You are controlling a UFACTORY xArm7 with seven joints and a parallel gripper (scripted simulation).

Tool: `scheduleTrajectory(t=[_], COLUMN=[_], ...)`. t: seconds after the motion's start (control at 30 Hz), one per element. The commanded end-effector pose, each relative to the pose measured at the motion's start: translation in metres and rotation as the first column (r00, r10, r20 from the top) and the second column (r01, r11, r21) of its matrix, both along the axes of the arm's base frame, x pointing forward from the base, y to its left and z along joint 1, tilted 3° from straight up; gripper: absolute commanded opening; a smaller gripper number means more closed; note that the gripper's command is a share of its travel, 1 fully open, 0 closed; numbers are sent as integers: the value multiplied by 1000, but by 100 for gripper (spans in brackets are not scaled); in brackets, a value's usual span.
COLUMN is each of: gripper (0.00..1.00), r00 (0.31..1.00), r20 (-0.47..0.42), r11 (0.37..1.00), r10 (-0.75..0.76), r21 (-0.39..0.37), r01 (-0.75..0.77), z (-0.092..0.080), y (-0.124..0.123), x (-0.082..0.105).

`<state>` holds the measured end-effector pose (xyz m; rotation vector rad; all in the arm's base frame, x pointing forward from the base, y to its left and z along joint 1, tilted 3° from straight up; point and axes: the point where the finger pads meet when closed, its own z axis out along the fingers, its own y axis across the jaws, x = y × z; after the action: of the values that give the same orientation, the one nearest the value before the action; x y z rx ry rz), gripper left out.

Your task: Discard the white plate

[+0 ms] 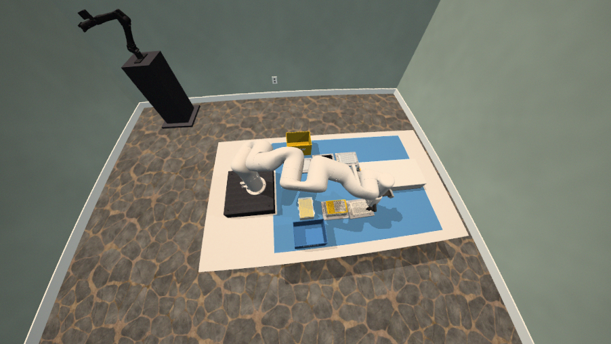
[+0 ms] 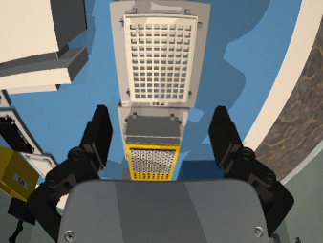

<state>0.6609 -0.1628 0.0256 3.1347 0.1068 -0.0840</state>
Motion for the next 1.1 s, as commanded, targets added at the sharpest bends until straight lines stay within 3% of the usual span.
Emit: scheduleTrajectory(t=[0.0,1.07], gripper=[100,100], r00=[1000,1000], r20=[6,6], r11=[1000,1000], r10=[0,0], r21=[-1,-1], r01=[0,0], z=[-2,-49], y=[0,-1], x=[2,-1])
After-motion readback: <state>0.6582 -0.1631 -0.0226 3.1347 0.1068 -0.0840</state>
